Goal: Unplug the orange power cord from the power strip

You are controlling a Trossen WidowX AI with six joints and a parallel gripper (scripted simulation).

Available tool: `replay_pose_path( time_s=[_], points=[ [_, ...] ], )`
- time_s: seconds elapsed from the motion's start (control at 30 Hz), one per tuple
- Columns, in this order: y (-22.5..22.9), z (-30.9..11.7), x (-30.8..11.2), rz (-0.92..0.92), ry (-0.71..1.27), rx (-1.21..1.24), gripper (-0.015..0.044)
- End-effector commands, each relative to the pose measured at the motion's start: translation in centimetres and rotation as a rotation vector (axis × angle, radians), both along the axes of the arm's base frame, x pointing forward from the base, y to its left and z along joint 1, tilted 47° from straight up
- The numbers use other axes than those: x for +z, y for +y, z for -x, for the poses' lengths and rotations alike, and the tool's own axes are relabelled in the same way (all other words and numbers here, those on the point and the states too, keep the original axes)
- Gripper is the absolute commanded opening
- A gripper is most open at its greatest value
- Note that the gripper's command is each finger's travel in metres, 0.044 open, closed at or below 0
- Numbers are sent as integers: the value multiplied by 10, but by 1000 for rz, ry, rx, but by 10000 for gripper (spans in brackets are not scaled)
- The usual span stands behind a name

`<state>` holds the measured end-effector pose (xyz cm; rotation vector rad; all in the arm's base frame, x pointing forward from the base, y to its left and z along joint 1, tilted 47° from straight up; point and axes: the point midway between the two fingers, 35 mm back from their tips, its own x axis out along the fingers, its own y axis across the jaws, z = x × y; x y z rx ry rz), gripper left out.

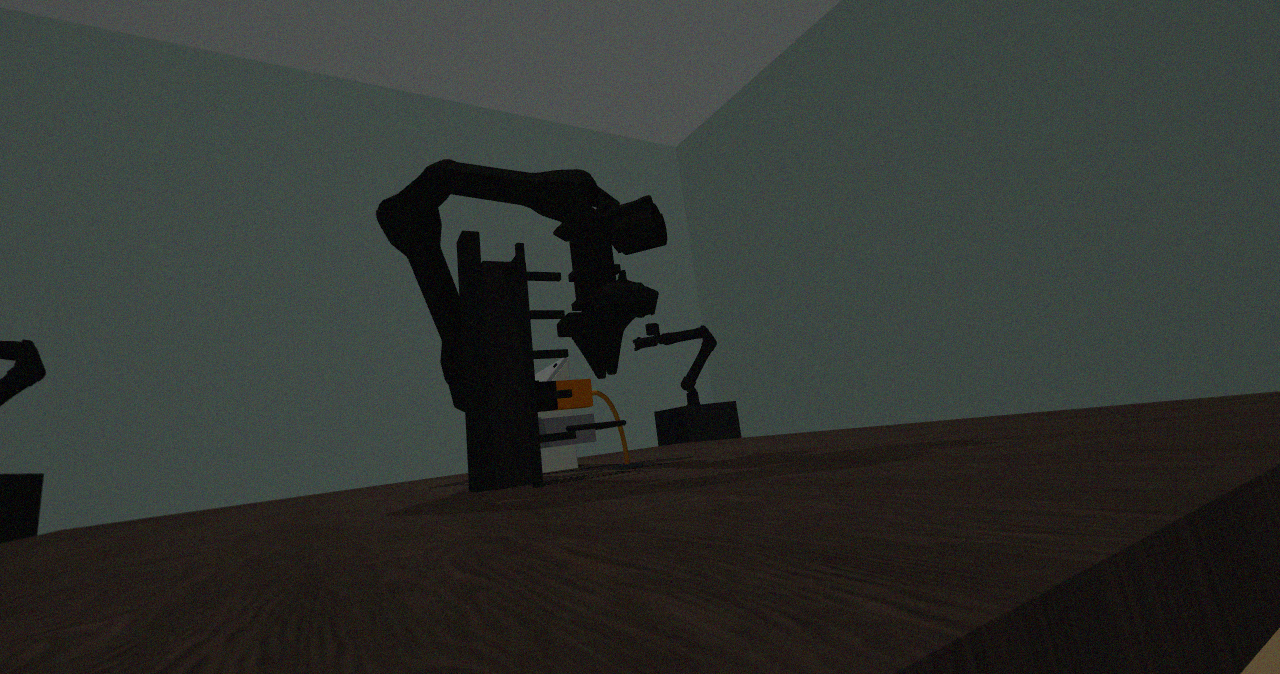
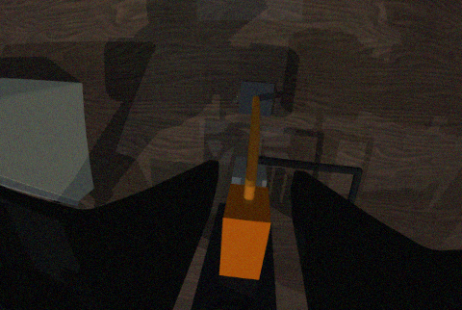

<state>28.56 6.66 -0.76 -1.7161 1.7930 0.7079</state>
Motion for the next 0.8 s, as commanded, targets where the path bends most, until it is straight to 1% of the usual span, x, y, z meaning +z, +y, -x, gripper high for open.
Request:
replay_pose_path(
  time_s=[0.0,0.77],
  points=[
    [-2,1,-2,16,16,10,160],
    [-25,1,22,17,16,11,160]
  ],
)
